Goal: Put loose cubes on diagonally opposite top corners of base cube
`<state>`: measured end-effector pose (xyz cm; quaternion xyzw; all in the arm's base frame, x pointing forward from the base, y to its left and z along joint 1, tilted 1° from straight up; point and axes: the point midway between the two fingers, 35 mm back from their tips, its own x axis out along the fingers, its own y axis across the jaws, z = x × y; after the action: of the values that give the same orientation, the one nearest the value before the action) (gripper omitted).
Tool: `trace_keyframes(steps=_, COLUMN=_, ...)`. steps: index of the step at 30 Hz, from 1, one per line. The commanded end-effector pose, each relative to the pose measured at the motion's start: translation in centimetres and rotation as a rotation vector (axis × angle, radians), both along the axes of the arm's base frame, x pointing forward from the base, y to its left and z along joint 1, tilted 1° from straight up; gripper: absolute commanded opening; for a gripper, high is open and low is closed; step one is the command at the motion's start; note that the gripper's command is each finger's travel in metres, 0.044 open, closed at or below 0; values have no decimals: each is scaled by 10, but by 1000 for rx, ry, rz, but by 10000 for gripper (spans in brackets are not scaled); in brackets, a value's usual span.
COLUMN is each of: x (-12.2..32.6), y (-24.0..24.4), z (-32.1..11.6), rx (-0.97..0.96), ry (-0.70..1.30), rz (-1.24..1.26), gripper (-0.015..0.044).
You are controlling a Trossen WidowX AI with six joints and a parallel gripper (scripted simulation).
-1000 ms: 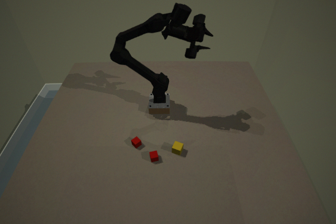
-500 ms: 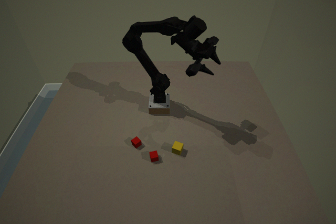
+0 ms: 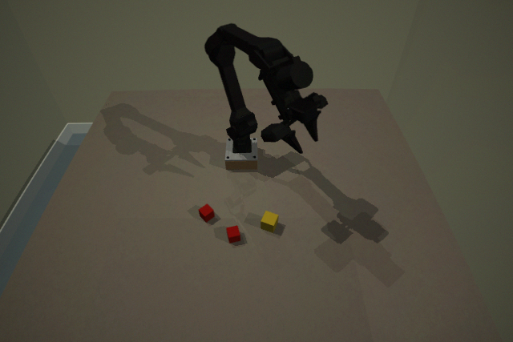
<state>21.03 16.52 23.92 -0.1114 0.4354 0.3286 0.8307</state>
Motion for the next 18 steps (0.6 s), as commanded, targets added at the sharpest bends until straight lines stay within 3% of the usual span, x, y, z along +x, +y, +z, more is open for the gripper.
trace_keyframes(steps=1, x=25, y=-27, z=-13, rx=-109, ry=-6, rz=-23, gripper=265)
trace_keyframes(steps=18, x=71, y=-161, z=-74, rx=-437, ry=163, rz=-29, gripper=265)
